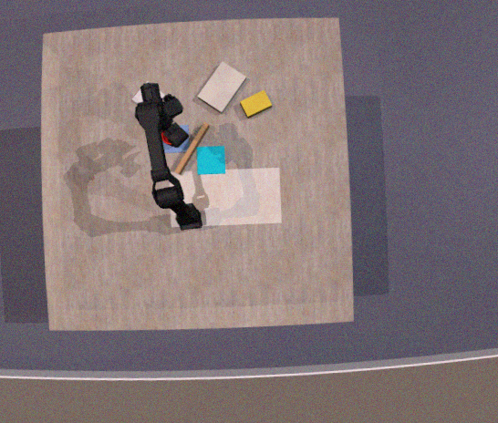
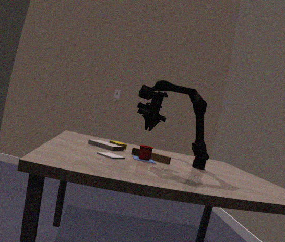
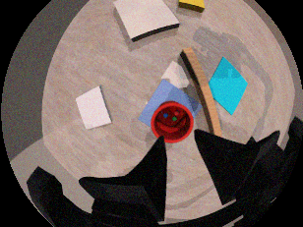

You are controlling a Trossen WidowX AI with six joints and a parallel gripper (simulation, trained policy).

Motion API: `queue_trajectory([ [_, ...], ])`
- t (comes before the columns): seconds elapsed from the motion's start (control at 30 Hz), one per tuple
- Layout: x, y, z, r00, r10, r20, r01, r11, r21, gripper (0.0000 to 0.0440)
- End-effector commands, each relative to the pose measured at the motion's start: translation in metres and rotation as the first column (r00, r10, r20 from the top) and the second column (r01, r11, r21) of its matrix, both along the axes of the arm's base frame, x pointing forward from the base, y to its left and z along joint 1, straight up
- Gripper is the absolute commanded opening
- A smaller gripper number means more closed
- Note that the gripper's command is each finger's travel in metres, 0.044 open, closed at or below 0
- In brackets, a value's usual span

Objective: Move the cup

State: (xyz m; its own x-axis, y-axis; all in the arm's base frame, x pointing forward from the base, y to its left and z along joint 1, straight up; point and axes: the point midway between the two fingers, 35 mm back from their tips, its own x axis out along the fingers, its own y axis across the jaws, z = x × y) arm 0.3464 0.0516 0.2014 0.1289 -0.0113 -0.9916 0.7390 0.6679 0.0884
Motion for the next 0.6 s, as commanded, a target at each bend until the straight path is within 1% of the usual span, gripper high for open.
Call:
queue_trajectory([
  [0.0,-0.003,-0.002,-0.014,0.998,-0.012,-0.062,0.011,1.0,-0.02,0.0148],
  [0.27,-0.01,-0.005,-0.039,0.989,-0.034,-0.145,0.026,0.998,-0.055,0.016],
  [0.57,-0.015,-0.007,-0.069,0.976,-0.053,-0.209,0.035,0.996,-0.086,0.0172],
])
